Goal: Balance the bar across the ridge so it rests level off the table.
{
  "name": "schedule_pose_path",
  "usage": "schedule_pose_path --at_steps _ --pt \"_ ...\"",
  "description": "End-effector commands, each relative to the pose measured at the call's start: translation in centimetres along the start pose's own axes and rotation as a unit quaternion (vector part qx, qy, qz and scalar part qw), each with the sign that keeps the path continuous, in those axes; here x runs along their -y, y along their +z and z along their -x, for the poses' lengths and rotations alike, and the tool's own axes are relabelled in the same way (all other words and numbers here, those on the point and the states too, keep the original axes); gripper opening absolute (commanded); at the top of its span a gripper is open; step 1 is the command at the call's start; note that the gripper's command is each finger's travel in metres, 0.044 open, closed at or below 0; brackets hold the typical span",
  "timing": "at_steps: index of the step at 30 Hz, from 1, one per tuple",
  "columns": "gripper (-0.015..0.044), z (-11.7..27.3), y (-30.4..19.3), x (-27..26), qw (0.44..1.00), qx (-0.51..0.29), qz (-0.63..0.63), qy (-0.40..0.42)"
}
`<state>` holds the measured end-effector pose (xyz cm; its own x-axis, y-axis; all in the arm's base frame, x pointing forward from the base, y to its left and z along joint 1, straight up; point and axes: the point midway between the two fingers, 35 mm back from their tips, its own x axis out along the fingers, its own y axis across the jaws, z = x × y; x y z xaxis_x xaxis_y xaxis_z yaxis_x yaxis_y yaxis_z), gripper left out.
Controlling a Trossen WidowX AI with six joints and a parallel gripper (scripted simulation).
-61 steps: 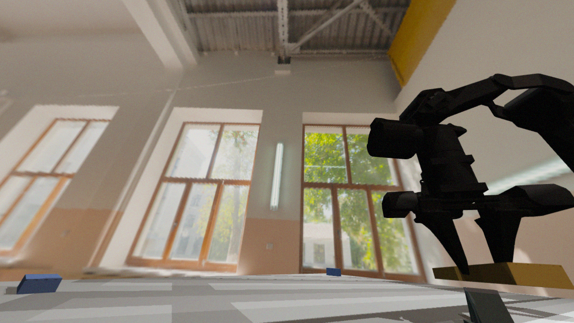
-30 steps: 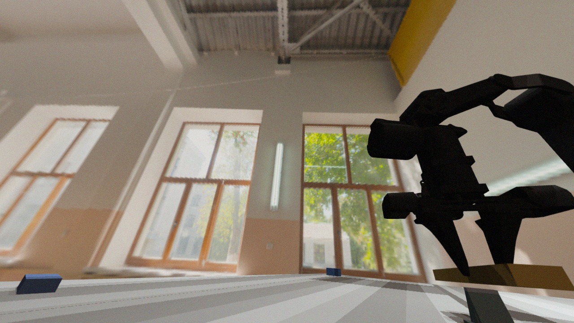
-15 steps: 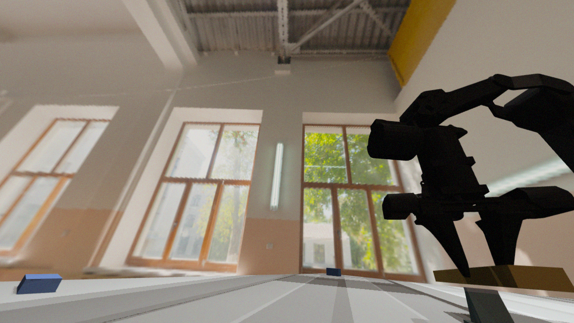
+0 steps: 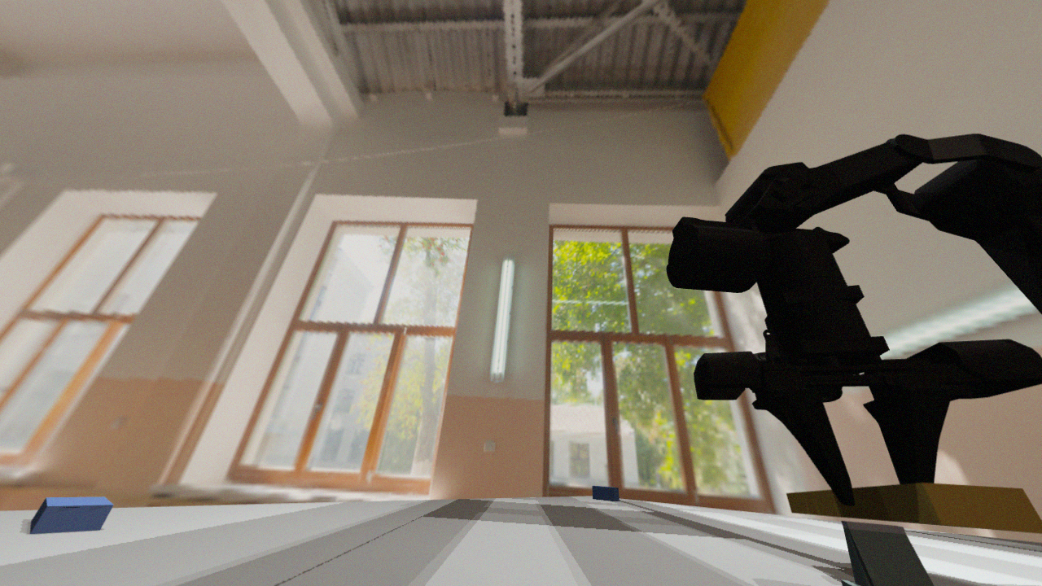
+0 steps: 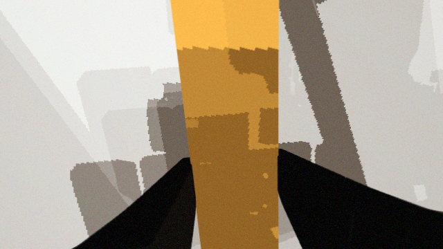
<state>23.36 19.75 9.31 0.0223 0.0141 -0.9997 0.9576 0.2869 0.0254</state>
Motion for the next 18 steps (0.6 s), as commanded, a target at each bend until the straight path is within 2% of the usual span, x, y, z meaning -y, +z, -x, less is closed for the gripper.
schedule_pose_path --at_steps 1,18 --pt "0.0 -0.09 -0.04 0.01 1.0 -0.002 0.0 -0.001" --pt "0.0 -0.23 -0.03 0.01 1.0 -0.002 0.0 -0.001"
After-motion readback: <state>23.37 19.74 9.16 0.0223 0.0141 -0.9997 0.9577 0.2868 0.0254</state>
